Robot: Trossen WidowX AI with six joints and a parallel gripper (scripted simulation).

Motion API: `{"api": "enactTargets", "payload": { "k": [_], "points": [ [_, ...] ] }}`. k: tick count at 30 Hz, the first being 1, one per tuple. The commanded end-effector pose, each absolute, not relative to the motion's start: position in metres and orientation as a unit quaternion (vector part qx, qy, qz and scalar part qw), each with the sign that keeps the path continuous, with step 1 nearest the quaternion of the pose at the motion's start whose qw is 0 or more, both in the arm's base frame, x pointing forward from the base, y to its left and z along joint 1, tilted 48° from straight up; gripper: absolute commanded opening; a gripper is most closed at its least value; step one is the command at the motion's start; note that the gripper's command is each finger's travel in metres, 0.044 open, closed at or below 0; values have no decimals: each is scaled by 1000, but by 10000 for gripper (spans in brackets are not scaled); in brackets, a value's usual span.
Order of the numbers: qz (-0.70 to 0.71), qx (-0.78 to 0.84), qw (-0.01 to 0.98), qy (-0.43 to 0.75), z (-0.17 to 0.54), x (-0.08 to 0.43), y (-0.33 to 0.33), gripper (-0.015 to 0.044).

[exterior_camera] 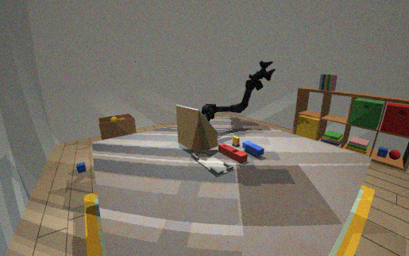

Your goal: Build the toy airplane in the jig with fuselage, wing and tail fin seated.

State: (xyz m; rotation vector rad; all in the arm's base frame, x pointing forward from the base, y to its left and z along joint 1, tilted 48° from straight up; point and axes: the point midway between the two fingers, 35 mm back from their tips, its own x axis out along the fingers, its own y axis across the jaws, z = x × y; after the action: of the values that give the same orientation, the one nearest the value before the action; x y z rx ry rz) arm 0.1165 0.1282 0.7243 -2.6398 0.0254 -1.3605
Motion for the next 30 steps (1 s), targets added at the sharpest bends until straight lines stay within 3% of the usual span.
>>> {"api": "enactTargets", "payload": {
  "k": [1, 5, 16, 21, 30],
  "points": [
    [-456, -886, 86, 9, 724, 116, 128, 426],
    [-460, -879, 124, 10, 727, 109, 105, 440],
    [-454, -805, 380, 22, 714, 88, -54, 440],
    [-429, -746, 508, 34, 685, 98, -131, 440],
    [-362, -667, 650, 40, 630, 136, -202, 440]
  ]
}}
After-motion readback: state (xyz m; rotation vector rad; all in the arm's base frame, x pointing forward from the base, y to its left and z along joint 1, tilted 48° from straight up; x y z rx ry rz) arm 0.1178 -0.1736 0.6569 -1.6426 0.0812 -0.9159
